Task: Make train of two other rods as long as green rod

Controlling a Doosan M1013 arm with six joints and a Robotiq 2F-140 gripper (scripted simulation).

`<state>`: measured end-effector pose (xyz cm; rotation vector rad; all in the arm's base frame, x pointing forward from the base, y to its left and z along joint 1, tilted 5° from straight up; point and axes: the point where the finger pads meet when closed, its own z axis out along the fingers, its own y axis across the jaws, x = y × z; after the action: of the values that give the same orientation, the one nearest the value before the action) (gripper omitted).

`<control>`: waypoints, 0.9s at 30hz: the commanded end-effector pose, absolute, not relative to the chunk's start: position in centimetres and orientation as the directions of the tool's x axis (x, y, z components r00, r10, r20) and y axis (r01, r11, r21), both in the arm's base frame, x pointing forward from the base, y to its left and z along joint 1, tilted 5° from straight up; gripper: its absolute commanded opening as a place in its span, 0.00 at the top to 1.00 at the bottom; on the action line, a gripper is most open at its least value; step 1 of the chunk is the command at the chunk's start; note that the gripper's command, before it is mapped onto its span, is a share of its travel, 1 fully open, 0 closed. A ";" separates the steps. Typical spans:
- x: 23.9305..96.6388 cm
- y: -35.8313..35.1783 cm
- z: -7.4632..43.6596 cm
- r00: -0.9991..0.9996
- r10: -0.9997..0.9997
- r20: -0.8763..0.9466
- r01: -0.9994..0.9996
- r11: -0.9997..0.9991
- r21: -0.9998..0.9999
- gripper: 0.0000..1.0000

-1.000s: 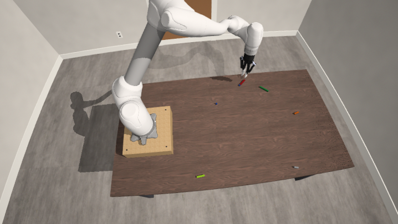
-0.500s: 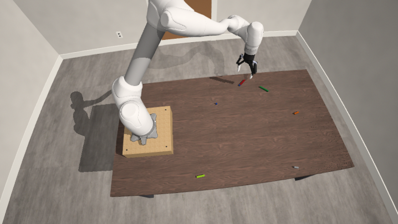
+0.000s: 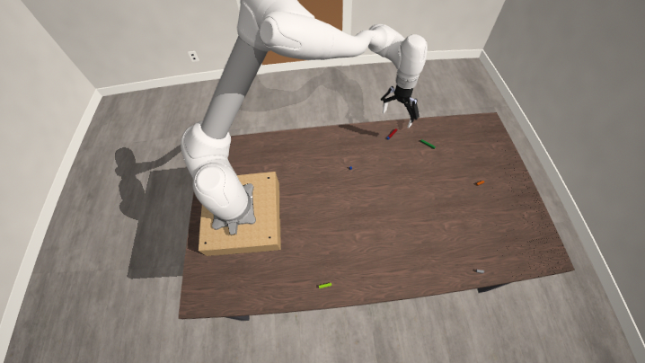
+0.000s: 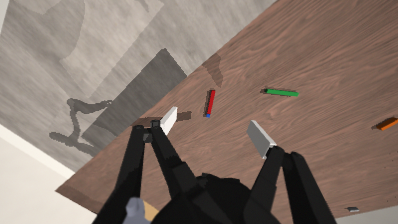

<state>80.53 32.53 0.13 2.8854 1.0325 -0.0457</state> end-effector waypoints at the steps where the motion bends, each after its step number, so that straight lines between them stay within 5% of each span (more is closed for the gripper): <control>1: 80.5 32.5 0.3 0.773 0.632 -0.054 0.635 -0.770 0.062 0.00; 27: 80.5 33.1 7.5 0.773 0.632 -0.054 0.635 -0.770 0.062 0.00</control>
<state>80.55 33.13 7.46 2.8854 1.0325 -0.0457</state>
